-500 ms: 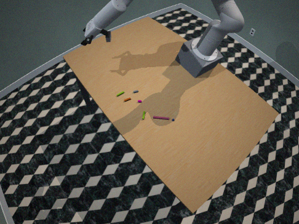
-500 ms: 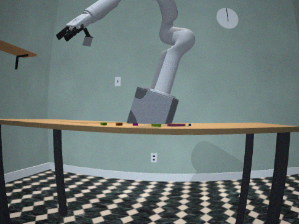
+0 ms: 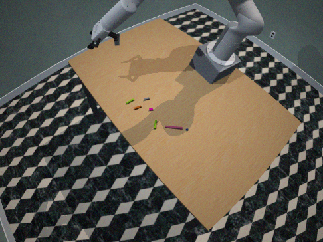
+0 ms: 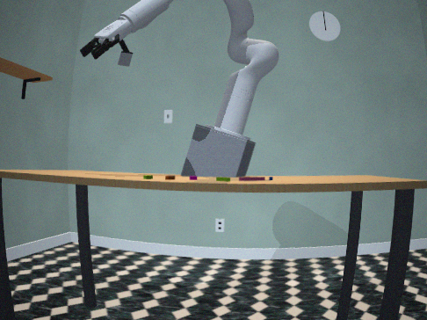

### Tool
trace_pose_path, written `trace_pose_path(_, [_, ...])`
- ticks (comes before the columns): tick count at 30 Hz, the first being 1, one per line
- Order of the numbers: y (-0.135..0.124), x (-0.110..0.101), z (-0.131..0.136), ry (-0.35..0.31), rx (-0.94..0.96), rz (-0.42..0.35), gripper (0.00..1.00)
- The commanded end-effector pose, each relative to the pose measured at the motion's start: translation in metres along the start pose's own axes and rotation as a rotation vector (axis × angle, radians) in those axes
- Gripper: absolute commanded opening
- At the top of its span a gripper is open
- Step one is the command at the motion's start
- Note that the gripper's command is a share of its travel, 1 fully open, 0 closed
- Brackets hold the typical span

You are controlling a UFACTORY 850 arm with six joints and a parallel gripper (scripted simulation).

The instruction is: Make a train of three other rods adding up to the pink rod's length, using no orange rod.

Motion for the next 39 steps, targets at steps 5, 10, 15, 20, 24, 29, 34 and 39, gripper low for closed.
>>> trace_pose_path(5, [0.003,-0.001,0.003,-0.002,0.015,0.006,1.0])
trace_pose_path(10, [0.049,-0.003,0.035,-0.007,0.169,0.095,1.0])
trace_pose_path(15, [0.099,-0.008,0.067,0.002,0.333,0.19,1.0])
trace_pose_path(20, [0.148,-0.017,0.094,0.025,0.488,0.279,1.0])
trace_pose_path(24, [0.178,-0.024,0.11,0.046,0.582,0.331,1.0])
trace_pose_path(29, [0.23,-0.038,0.134,0.095,0.747,0.418,1.0])
trace_pose_path(34, [0.282,-0.055,0.155,0.159,0.911,0.497,1.0])
trace_pose_path(39, [0.32,-0.07,0.168,0.217,1.036,0.549,1.0])
Point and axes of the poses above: the point where the finger pads meet when closed, its own x axis out along the fingers, its own z axis across the jaws, y = z × x, the point moved 5 cm from there along -x, back along the fingers, and after that the axes turned 15 degrees about x, right-handed, at the moved point
